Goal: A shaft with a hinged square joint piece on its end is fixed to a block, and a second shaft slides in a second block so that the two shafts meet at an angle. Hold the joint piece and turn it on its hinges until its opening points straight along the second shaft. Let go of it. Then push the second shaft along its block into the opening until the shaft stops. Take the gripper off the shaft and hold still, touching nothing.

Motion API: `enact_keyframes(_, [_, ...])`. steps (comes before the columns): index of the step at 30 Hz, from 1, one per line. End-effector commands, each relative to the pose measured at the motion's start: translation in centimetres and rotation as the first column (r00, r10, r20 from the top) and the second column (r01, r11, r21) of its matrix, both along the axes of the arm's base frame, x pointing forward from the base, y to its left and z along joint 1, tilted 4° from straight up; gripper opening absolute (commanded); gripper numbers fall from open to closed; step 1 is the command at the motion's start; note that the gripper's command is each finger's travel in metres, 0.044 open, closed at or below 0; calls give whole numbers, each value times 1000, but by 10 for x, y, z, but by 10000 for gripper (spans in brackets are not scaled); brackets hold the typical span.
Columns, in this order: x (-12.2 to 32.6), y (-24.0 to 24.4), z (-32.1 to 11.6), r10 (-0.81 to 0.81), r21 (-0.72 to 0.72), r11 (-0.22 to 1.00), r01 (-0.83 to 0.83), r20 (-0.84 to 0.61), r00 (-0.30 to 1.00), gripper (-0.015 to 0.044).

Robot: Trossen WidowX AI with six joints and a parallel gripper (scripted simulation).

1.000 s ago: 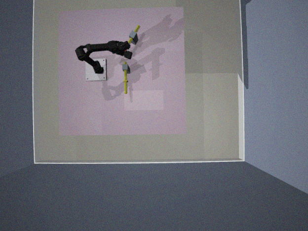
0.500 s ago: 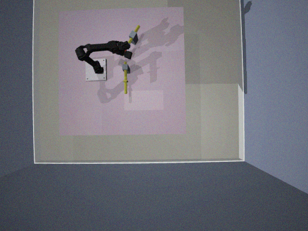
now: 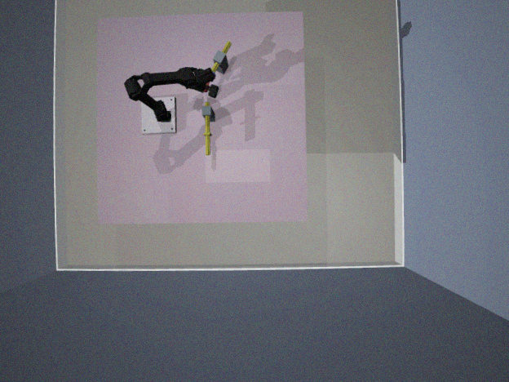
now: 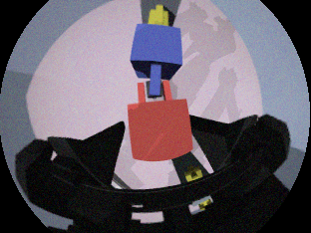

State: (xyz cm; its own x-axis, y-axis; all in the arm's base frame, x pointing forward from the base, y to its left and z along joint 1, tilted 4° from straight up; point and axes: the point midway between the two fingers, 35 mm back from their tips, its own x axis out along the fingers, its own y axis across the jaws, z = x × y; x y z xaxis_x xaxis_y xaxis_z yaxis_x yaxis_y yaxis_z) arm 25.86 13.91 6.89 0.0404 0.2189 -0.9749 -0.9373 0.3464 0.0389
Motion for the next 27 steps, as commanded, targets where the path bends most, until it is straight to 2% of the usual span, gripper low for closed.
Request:
enact_keyframes(1, [0, 0, 0, 0, 0, 1000, 0, 0, 1000, 440])
enact_keyframes(8, [0, 0, 1, -1, -19, 1000, 1, -10, 1000, 440])
enact_keyframes(21, [1, 4, 27, -5, -399, 915, -55, -148, 989, 440])
enact_keyframes(27, [1, 4, 28, -3, -418, 907, -61, -151, 989, 440])
